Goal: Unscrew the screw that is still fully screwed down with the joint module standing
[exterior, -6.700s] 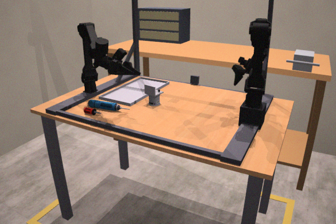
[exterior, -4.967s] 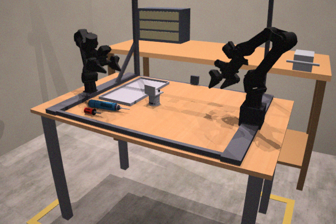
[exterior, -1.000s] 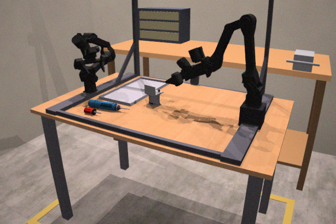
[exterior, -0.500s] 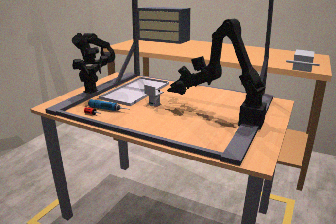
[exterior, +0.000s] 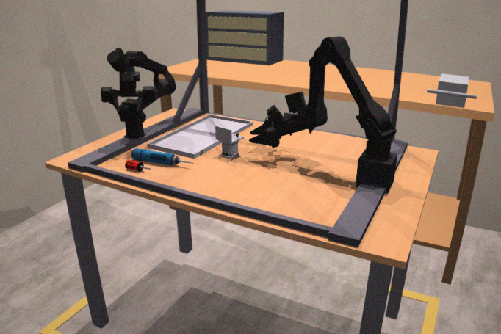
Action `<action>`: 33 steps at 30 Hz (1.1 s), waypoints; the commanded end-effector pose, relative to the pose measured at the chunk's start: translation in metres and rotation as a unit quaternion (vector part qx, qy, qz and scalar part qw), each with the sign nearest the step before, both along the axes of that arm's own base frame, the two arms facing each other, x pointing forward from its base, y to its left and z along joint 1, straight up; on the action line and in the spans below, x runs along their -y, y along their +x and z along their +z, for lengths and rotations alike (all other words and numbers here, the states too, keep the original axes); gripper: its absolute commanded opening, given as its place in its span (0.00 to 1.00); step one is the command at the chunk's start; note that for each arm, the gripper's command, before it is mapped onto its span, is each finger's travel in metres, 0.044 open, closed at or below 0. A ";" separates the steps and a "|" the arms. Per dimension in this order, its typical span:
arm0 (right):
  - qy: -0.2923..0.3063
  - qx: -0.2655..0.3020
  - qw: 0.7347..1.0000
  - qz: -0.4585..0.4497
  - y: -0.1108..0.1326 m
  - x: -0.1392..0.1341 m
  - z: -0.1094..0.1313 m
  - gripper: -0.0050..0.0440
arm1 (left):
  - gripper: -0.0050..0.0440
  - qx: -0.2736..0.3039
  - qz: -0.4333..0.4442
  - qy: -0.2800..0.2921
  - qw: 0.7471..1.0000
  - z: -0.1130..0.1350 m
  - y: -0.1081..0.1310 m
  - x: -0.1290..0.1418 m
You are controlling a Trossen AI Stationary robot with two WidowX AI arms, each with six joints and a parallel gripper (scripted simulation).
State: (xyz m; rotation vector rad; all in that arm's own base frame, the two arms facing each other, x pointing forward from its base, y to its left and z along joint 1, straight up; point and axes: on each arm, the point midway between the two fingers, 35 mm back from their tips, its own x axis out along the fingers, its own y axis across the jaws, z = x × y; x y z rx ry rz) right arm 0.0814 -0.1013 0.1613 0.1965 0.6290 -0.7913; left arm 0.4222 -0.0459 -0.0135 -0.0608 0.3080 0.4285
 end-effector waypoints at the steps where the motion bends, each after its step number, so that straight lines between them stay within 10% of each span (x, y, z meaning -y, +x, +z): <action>1: 0.007 -0.005 0.998 -0.058 -0.009 0.009 -0.002 0.72 | 0.89 0.013 0.013 -0.003 1.000 -0.001 0.005 0.003; 33: 0.096 -0.017 0.937 -0.336 -0.055 0.042 -0.015 0.72 | 0.89 0.020 0.035 -0.001 0.999 -0.009 0.006 0.007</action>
